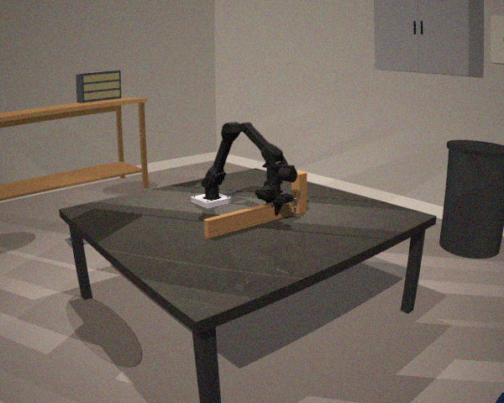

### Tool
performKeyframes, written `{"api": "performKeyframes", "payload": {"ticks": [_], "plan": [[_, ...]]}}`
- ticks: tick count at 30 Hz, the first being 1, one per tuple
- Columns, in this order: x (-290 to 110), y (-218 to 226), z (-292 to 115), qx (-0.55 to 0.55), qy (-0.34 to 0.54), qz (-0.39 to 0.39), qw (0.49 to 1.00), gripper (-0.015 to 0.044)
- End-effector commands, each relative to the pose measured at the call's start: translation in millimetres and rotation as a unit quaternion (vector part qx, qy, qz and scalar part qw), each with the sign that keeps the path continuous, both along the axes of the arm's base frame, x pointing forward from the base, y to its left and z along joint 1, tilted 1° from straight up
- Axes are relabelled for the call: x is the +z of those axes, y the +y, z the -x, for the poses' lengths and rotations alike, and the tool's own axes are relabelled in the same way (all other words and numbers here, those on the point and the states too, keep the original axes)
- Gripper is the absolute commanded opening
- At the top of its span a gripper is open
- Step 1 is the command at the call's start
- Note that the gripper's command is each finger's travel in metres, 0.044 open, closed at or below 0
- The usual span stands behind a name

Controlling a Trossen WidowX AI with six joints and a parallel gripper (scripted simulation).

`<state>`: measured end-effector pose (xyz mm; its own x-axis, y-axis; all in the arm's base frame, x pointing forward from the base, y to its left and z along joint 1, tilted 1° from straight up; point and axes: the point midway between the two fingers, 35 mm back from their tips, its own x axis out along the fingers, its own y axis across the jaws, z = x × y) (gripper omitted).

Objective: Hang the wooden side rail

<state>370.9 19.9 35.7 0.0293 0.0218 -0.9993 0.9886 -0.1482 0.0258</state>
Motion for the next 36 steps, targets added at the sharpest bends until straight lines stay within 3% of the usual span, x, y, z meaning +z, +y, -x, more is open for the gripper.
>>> {"api": "performKeyframes", "payload": {"ticks": [1,36], "plan": [[-0.1,-0.1,3.5,-0.001,0.002,0.001,1.0,0.0],[2.9,0.5,2.0,-0.001,0.002,0.001,1.0,0.0]]}}
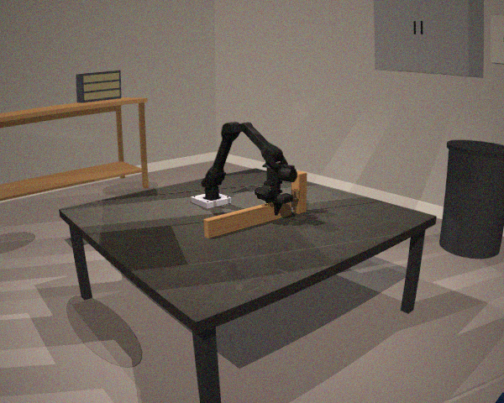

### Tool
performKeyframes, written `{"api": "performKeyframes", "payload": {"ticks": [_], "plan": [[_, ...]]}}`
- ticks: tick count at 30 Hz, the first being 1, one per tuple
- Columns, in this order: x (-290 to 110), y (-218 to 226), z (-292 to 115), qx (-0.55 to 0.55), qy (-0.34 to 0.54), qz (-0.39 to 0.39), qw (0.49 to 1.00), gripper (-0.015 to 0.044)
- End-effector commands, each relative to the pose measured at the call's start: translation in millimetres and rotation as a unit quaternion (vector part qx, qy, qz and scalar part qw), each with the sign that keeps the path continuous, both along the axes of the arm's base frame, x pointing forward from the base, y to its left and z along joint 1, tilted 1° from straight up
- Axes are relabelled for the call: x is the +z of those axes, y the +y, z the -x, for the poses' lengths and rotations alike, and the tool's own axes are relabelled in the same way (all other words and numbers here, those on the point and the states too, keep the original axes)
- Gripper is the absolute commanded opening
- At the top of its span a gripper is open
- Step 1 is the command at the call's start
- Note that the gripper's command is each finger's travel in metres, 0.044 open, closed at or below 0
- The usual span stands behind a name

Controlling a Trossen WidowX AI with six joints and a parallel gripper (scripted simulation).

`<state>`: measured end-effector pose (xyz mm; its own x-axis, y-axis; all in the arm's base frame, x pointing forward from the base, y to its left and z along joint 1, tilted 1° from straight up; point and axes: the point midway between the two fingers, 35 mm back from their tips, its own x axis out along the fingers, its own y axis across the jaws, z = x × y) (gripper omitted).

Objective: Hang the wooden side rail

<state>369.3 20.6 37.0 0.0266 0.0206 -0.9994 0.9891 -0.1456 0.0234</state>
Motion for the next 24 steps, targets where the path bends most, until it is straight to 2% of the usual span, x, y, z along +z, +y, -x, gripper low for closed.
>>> {"api": "performKeyframes", "payload": {"ticks": [1,24], "plan": [[1.8,-0.3,0.4,-0.002,0.001,0.001,1.0,0.0],[5.6,-0.4,0.5,-0.002,0.001,0.001,1.0,0.0]]}}
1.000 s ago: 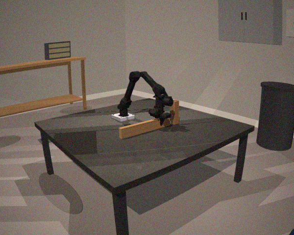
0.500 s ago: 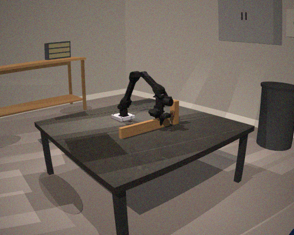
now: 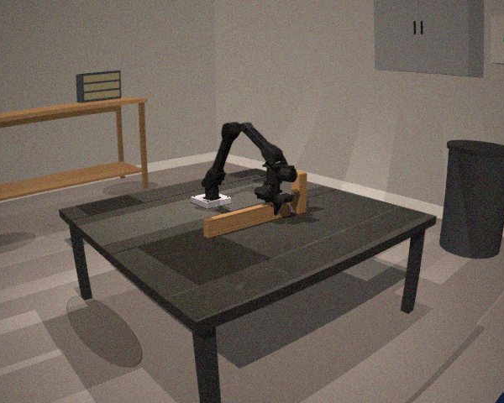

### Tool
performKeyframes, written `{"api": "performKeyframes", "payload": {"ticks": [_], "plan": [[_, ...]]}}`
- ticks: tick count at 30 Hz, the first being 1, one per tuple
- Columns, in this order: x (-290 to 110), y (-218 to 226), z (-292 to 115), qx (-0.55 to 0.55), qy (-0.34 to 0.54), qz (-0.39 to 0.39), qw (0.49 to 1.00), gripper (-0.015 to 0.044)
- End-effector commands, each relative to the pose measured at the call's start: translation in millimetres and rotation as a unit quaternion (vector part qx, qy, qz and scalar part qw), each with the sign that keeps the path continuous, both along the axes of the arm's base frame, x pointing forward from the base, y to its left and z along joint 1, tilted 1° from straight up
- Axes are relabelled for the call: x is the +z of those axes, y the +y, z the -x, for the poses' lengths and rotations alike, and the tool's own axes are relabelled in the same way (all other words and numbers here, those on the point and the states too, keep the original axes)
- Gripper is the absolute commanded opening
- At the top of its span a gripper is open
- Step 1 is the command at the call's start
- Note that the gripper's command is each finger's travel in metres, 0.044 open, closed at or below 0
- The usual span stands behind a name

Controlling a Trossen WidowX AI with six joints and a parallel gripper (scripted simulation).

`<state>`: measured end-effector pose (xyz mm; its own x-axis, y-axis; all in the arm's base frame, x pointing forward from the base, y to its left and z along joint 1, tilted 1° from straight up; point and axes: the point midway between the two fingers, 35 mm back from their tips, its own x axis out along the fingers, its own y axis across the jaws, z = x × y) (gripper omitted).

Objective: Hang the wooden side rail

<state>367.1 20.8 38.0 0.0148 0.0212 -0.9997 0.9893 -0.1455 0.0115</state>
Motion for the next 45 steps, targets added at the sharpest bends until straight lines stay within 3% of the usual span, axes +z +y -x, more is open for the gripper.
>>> {"api": "performKeyframes", "payload": {"ticks": [1,45], "plan": [[4.8,-0.5,-1.7,-0.002,-0.005,0.001,1.0,0.0],[12.1,-0.6,-1.6,-0.002,-0.005,0.001,1.0,0.0]]}}
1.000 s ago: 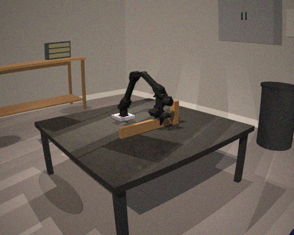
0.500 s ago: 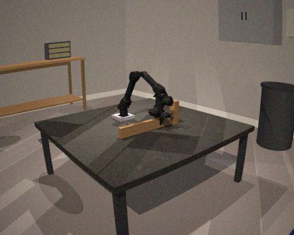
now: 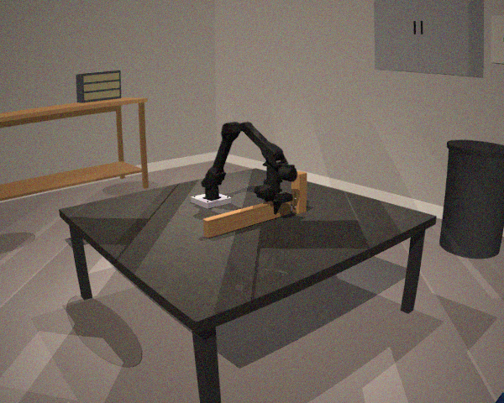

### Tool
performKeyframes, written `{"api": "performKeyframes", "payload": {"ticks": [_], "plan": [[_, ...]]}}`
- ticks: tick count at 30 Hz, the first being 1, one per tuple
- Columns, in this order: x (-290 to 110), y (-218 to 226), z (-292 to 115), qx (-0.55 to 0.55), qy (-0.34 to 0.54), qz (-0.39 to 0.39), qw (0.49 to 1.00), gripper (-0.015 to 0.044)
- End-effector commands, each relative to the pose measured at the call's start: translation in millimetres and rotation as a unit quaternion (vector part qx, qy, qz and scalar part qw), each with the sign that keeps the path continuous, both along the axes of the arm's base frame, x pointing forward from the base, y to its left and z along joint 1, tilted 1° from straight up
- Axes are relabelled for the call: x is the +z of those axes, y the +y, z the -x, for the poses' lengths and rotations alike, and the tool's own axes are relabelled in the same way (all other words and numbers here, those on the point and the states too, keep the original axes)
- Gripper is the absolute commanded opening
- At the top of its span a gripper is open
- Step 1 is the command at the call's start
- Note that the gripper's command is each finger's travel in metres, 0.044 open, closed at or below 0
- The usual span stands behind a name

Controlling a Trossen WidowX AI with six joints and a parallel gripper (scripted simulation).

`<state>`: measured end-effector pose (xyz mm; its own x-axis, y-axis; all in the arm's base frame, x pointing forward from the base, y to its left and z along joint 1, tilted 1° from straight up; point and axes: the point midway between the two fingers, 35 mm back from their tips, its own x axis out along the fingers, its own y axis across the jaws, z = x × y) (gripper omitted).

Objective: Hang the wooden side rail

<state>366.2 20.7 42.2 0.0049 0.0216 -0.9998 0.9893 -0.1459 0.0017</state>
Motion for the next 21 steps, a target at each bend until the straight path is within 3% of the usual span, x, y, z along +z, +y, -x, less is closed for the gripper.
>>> {"api": "performKeyframes", "payload": {"ticks": [1,21], "plan": [[8.1,-0.6,-2.5,-0.002,-0.01,0.001,1.0,0.0],[11.4,-0.6,-2.4,-0.002,-0.01,0.001,1.0,0.0]]}}
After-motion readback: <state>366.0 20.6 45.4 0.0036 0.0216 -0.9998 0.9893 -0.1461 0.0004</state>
